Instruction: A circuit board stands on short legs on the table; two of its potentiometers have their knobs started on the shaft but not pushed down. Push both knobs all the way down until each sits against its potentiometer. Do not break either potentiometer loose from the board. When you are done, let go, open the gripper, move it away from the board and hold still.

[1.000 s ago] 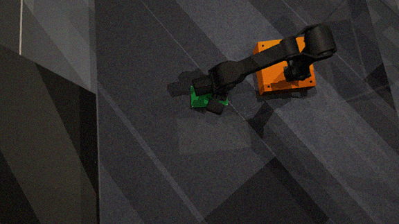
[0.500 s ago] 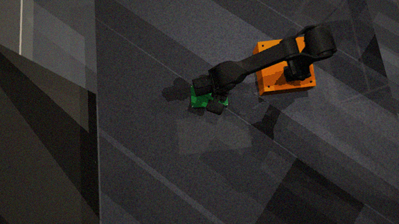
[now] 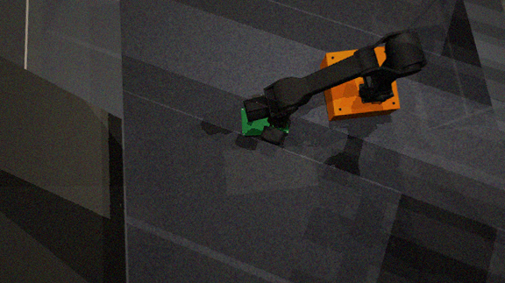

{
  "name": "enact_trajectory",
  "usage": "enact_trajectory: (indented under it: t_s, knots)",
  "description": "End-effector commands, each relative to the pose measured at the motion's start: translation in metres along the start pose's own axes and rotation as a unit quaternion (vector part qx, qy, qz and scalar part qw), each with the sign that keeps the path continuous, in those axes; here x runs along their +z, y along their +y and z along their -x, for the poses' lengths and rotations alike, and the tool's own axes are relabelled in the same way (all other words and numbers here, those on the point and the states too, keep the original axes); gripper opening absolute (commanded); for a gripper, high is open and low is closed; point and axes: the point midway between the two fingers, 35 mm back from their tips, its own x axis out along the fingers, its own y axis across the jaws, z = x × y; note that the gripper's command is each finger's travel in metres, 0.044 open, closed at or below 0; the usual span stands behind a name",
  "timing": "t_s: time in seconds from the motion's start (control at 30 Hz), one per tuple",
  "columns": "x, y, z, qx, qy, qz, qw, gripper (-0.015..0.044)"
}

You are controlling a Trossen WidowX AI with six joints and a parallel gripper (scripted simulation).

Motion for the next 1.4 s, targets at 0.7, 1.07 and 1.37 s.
enact_trajectory:
  t_s: [0.7, 1.07, 1.37]
  knots:
    - [-0.0003, 0.0009, -0.007, 0.001, 0.001, -0.002, 1.0, 0.0]
    - [-0.0003, 0.0009, -0.0081, 0.001, 0.001, -0.002, 1.0, 0.0]
    - [-0.0003, 0.0009, -0.0113, 0.001, 0.001, -0.002, 1.0, 0.0]
